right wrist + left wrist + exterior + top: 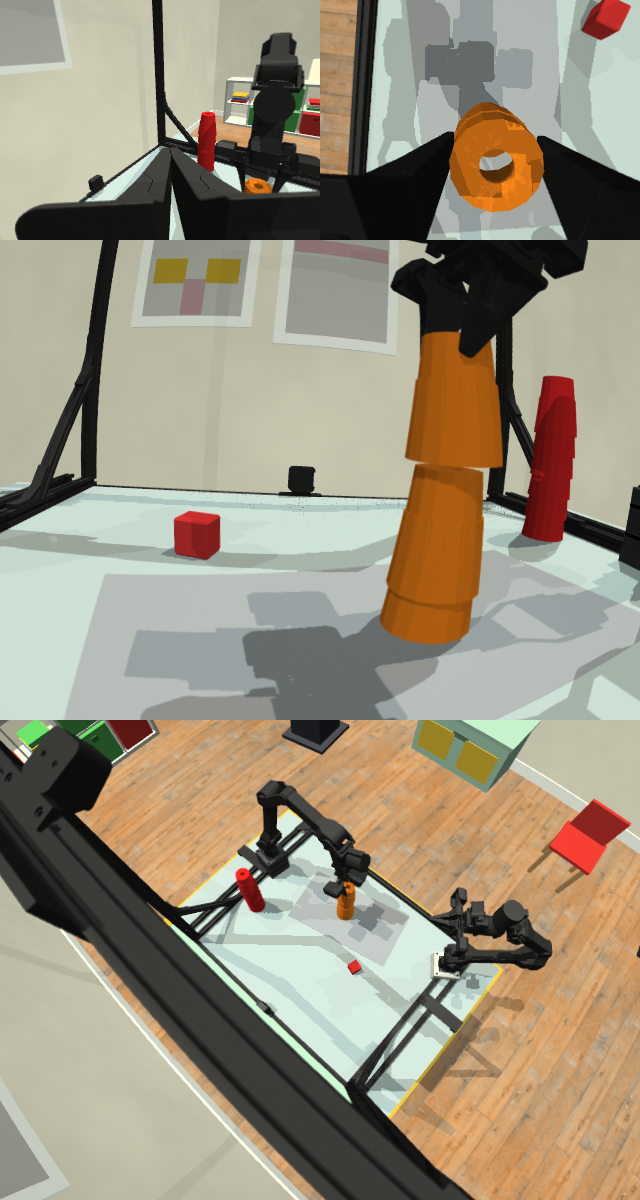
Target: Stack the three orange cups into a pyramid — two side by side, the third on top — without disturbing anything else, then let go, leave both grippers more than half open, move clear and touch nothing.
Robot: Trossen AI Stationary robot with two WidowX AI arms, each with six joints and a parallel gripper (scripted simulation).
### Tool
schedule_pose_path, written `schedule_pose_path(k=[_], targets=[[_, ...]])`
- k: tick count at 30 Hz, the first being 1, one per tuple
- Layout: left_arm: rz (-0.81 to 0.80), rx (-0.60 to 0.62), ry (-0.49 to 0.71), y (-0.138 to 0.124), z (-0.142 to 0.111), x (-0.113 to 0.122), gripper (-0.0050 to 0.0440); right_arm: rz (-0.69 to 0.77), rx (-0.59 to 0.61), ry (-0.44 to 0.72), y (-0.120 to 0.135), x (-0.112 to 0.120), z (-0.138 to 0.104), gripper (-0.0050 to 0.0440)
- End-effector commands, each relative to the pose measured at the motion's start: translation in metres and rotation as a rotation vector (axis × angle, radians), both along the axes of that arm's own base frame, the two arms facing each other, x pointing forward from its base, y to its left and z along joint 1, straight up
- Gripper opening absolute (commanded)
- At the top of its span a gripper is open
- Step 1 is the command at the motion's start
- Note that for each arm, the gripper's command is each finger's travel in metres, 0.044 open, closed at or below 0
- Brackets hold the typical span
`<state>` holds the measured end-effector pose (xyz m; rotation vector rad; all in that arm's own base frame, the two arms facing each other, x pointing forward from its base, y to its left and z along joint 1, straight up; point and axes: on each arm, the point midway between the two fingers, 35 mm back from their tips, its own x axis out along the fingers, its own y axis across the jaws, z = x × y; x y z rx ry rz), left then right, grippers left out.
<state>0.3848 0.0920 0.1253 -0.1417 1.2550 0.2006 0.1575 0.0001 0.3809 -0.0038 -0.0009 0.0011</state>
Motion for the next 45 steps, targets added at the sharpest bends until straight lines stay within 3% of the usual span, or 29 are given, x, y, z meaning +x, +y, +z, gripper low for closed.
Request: schedule_pose_path(k=[1, 11, 19, 21, 27, 45], targets=[[0.003, 0.006, -0.039, 0.000, 0.035, 0.003, 0.0000, -0.001, 0.004, 0.001, 0.000, 0.000, 0.000, 0.0000], [0.004, 0.006, -0.039, 0.000, 0.036, 0.002, 0.0000, -0.001, 0.004, 0.001, 0.000, 0.000, 0.000, 0.0000], [0.006, 0.005, -0.040, -0.016, 0.034, -0.065, 0.0000, -0.001, 0.004, 0.001, 0.000, 0.000, 0.000, 0.0000], [0.004, 0.006, -0.039, -0.017, 0.033, -0.071, 0.0000, -0.001, 0.004, 0.001, 0.000, 0.000, 0.000, 0.0000], [0.004, 0.006, -0.039, -0.017, 0.031, -0.071, 0.0000, -0.001, 0.004, 0.001, 0.000, 0.000, 0.000, 0.0000], [0.004, 0.006, -0.039, -0.016, -0.026, -0.064, 0.0000, -0.001, 0.004, 0.001, 0.000, 0.000, 0.000, 0.0000]])
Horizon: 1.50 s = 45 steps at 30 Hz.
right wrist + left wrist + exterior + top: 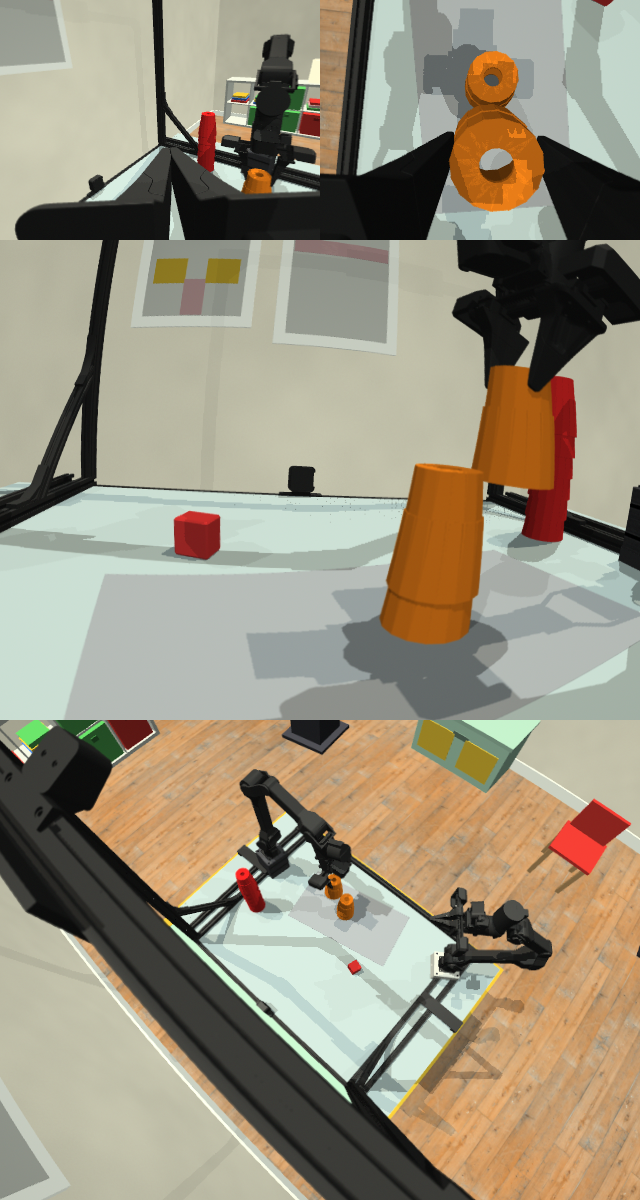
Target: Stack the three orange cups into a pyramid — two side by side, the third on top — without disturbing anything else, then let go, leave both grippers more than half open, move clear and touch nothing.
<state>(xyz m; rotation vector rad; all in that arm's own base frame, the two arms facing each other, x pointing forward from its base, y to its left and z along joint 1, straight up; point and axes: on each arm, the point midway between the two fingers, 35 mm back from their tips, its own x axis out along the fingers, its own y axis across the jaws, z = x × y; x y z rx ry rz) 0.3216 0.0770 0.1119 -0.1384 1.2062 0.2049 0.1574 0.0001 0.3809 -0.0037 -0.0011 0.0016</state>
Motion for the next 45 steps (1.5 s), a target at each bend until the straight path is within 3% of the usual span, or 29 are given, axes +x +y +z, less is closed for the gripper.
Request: schedule_pose_path(k=[1, 22, 45], targets=[[0.002, -0.005, 0.009, -0.001, -0.016, -0.001, 0.0000, -0.002, 0.004, 0.001, 0.000, 0.000, 0.000, 0.0000], [0.002, -0.005, 0.009, -0.003, -0.079, -0.010, 0.0000, -0.002, 0.004, 0.001, 0.000, 0.000, 0.000, 0.0000], [0.002, -0.005, 0.009, -0.003, -0.108, -0.010, 0.0000, -0.002, 0.004, 0.001, 0.000, 0.000, 0.000, 0.0000]])
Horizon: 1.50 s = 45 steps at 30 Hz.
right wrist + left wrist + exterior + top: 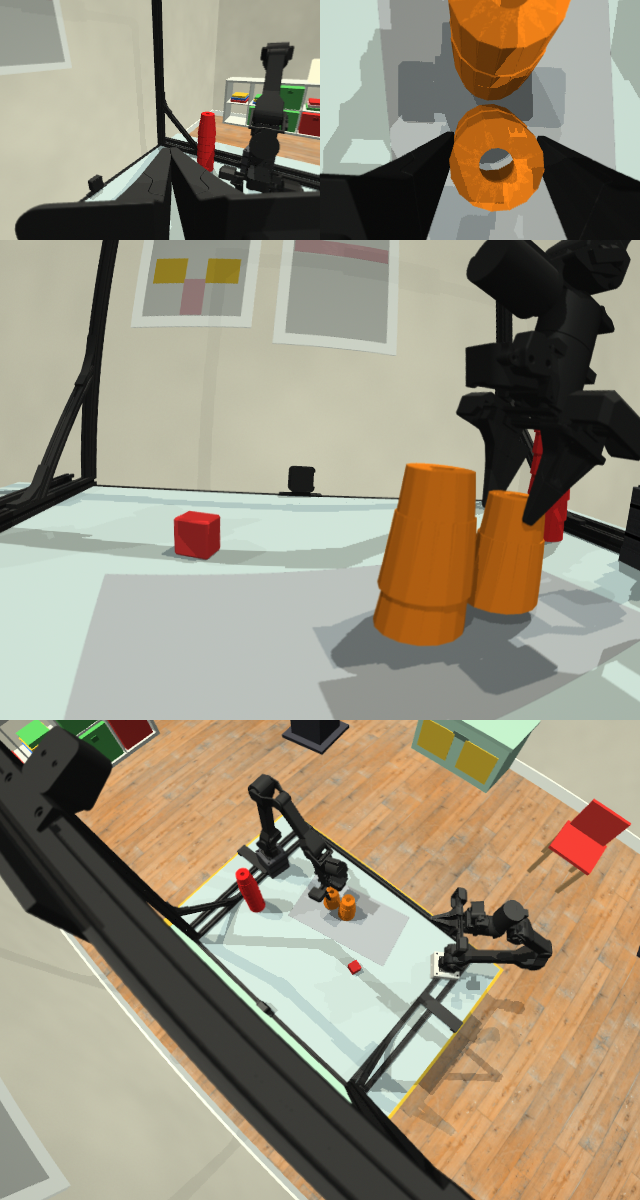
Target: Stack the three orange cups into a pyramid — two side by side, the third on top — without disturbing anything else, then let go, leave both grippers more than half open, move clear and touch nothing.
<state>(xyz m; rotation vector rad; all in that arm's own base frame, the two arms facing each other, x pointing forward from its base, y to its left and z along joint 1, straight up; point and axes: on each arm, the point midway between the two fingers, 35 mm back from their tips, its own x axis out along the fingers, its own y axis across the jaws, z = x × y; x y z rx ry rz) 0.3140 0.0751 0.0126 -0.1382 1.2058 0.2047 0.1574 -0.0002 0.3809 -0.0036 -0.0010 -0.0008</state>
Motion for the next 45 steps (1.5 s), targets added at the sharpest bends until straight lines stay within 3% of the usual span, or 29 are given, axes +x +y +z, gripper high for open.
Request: schedule_pose_path(k=[1, 30, 45], targets=[[0.002, -0.005, 0.010, -0.0009, -0.0101, -0.0027, 0.0000, 0.001, 0.004, 0.001, 0.0002, -0.0001, -0.0002, 0.0000], [0.001, -0.002, 0.007, -0.0002, -0.0131, -0.0021, 0.0000, 0.001, 0.004, 0.001, 0.0002, -0.0001, -0.0002, 0.0000], [0.001, -0.002, 0.007, -0.0002, -0.0131, -0.0021, 0.0087, 0.001, 0.004, 0.001, 0.0002, -0.0001, -0.0002, 0.0000]])
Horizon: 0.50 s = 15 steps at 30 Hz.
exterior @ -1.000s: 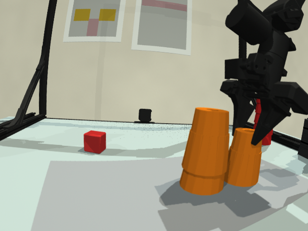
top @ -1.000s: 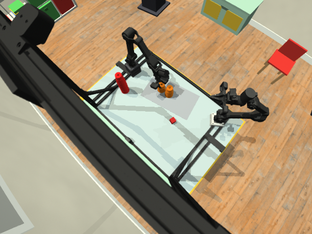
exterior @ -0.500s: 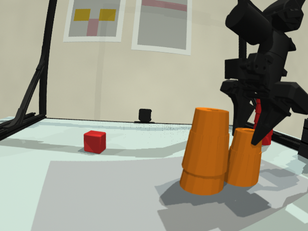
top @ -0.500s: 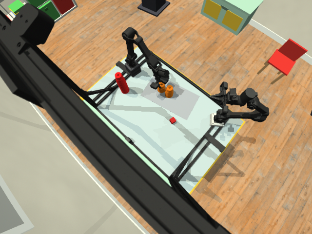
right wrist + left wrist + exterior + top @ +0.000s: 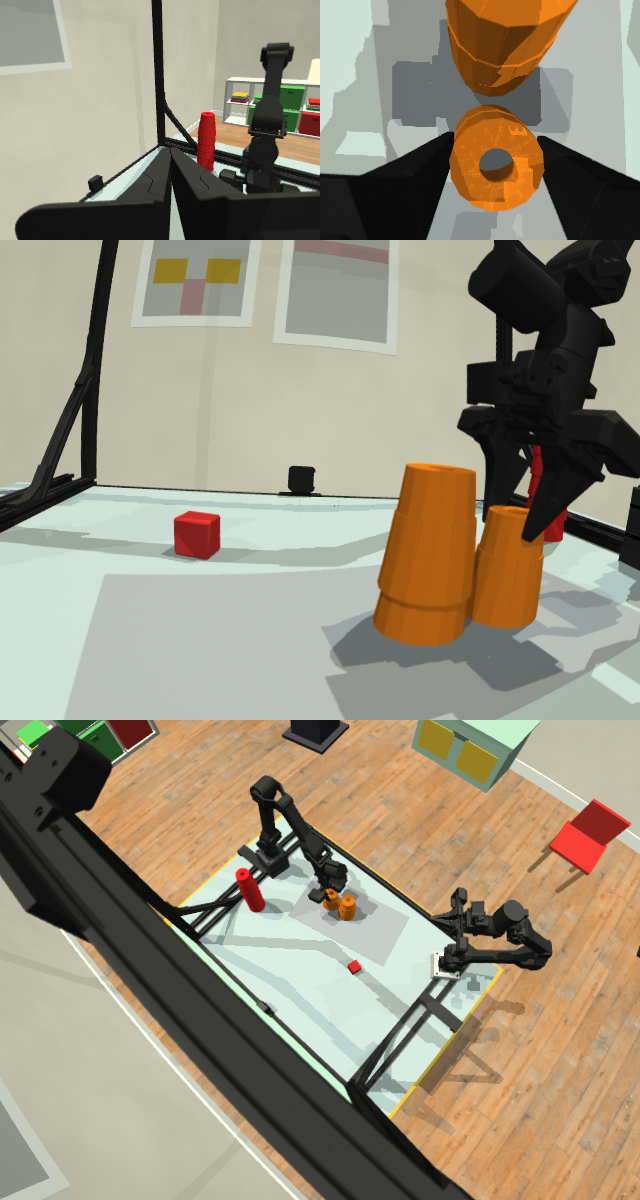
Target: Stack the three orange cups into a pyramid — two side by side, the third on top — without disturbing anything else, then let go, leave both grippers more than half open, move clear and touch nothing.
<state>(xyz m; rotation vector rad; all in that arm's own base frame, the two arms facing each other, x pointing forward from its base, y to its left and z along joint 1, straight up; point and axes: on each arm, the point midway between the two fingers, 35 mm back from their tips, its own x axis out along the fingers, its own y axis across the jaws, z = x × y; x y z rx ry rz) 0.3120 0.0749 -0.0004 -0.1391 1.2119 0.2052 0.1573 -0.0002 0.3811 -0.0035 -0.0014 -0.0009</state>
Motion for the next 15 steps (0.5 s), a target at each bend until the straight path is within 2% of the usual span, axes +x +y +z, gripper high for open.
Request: schedule_pose_path(k=[1, 15], targets=[[0.000, 0.000, 0.001, 0.0000, 0.0000, -0.0001, 0.0093, 0.001, 0.004, 0.001, 0.0002, 0.0000, -0.0003, 0.0000], [0.000, 0.000, 0.001, 0.0000, 0.0000, -0.0001, 0.0173, 0.001, 0.004, 0.001, 0.0002, 0.0000, -0.0003, 0.0000]])
